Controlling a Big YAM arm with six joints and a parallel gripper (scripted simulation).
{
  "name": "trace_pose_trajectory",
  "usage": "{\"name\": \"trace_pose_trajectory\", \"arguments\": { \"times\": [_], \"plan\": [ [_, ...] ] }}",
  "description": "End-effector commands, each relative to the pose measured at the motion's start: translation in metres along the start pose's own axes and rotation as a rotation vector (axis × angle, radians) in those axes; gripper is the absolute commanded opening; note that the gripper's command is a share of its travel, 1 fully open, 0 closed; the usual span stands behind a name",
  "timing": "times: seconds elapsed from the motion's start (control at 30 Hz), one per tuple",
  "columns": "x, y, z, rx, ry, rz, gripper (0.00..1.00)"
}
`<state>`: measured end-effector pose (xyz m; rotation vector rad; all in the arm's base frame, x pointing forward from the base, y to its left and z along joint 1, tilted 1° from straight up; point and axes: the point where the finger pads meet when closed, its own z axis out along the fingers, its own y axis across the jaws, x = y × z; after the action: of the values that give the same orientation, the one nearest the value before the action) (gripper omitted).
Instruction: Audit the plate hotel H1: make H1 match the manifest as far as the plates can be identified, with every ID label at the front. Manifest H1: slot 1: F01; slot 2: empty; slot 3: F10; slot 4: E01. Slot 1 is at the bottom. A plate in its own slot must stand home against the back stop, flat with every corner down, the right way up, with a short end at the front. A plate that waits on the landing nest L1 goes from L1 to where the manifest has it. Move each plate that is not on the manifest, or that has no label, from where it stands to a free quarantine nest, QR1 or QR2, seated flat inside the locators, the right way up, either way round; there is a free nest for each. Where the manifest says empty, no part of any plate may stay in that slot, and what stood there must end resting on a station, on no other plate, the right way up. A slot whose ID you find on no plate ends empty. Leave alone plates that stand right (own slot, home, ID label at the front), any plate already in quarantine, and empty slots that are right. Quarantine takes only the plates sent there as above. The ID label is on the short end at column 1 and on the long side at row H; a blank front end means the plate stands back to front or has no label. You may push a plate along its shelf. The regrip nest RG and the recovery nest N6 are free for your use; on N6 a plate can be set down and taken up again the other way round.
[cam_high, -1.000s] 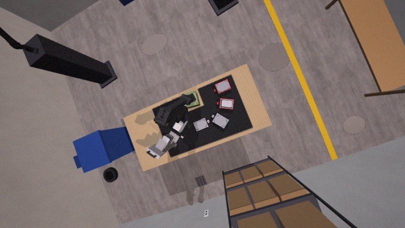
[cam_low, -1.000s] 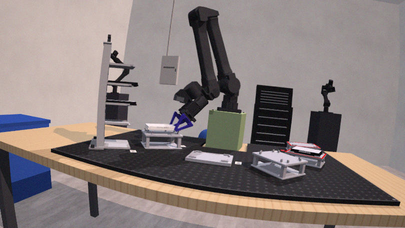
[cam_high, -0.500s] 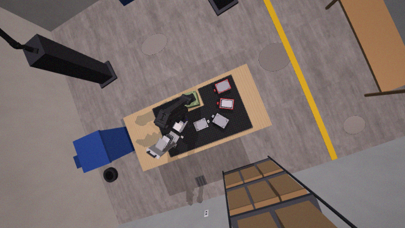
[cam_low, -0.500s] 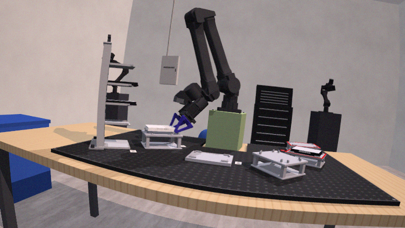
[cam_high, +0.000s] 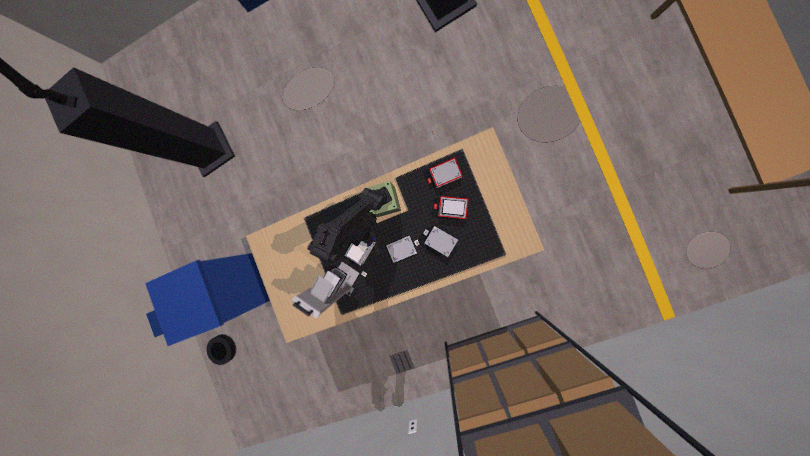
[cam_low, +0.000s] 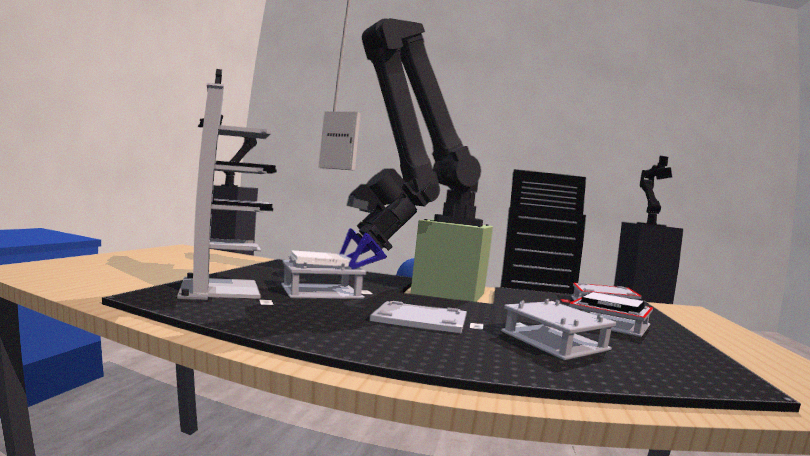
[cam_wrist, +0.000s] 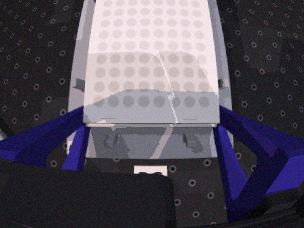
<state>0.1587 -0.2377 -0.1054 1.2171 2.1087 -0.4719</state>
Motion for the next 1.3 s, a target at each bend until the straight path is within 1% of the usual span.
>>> {"name": "trace_pose_trajectory", "arguments": {
  "times": [0.0,0.1,0.13,0.17,0.2,0.67,0.7,1.17,1.2,1.27],
  "plan": [
    [-0.0075,0.0034,0.0048,-0.006,-0.031,0.006,0.86],
    [-0.0064,0.0034,0.0058,-0.006,-0.031,0.006,0.86],
    [-0.0034,0.0006,0.0013,-0.001,-0.018,0.002,0.86],
    [-0.0034,0.0006,0.0013,-0.001,-0.018,0.002,0.86],
    [-0.0034,0.0006,0.0013,-0.001,-0.018,0.002,0.93],
    [-0.0034,0.0006,0.0013,-0.001,-0.018,0.002,0.93],
    [-0.0034,0.0006,0.0013,-0.001,-0.018,0.002,1.0],
    [-0.0034,0.0006,0.0013,-0.001,-0.018,0.002,1.0],
    [-0.0104,0.0052,0.0036,-0.013,-0.029,0.004,1.0],
    [-0.011,0.005,-0.0002,-0.013,-0.026,0.0,1.0]
  ]
}}
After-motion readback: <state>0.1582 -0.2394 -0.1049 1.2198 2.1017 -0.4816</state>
